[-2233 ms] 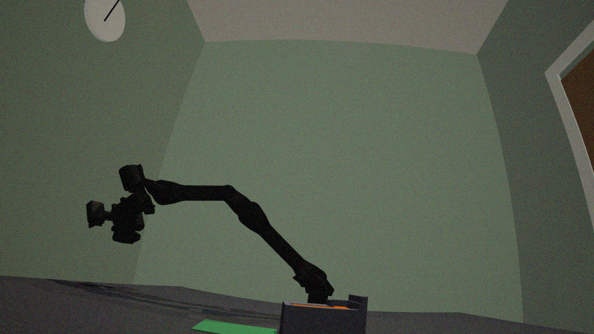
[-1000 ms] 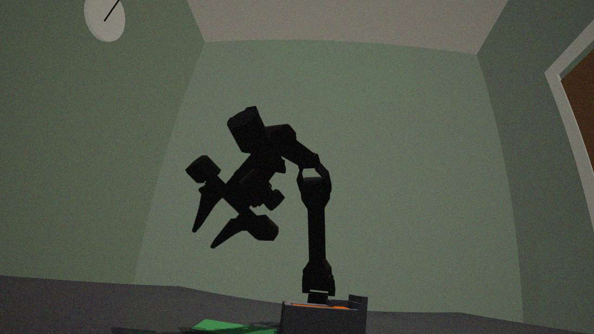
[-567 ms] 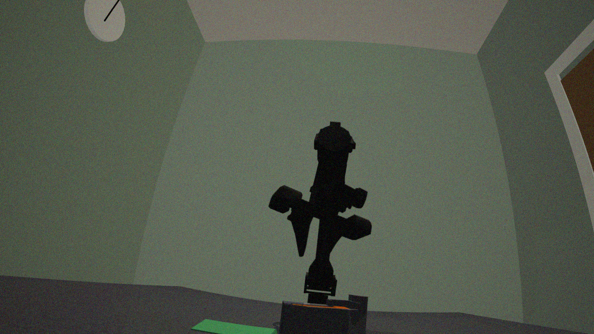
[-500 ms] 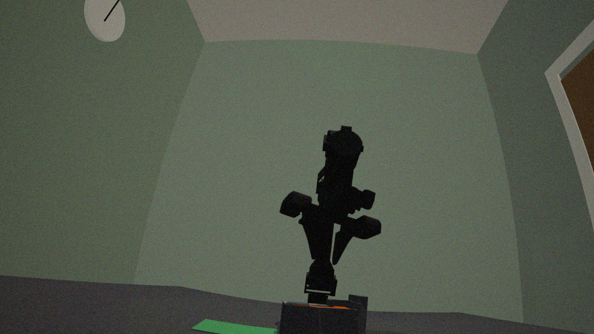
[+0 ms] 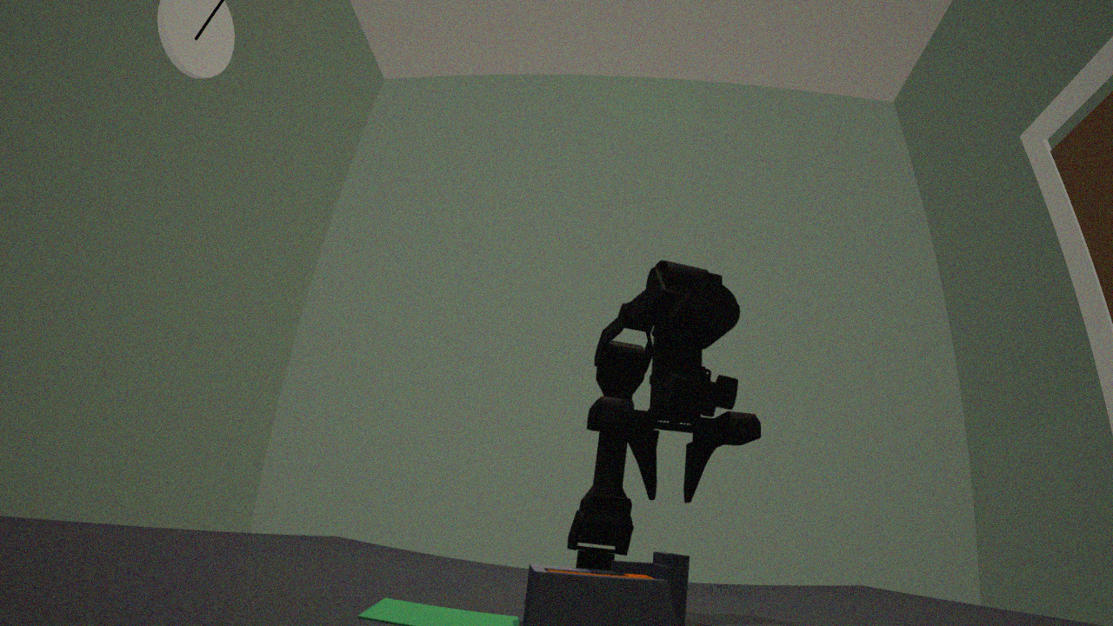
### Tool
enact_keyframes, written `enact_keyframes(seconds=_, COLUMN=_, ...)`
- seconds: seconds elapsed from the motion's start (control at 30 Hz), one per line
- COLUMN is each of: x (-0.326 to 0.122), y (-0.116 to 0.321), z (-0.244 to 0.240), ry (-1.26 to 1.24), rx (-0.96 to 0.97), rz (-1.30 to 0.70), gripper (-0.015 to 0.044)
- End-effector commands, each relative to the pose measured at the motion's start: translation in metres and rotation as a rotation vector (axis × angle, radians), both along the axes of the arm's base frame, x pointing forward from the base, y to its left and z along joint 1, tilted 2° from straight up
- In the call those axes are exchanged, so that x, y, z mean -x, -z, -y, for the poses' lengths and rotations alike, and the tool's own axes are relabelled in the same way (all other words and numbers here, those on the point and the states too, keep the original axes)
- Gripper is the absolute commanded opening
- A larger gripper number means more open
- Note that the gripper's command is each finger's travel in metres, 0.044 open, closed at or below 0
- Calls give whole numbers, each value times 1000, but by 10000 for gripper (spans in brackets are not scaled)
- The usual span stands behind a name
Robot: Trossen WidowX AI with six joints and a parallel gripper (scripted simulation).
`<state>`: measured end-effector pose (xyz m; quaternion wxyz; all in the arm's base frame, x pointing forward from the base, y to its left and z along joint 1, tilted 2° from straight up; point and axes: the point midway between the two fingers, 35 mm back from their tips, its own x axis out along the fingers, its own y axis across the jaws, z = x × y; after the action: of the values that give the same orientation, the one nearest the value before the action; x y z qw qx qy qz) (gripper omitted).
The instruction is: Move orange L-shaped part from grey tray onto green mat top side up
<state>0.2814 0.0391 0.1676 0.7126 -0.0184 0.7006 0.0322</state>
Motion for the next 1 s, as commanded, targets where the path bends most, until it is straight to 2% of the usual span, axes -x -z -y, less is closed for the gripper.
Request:
enact_keyframes(seconds=0.0, x=2, y=12, z=-3, ry=10, rx=-7, rz=-10, gripper=180)
enact_keyframes(seconds=0.23, x=3, y=72, z=-5, ry=10, rx=-7, rz=-10, gripper=180)
enact_keyframes(seconds=0.97, x=2, y=93, z=-5, ry=10, rx=-8, rz=-10, gripper=180)
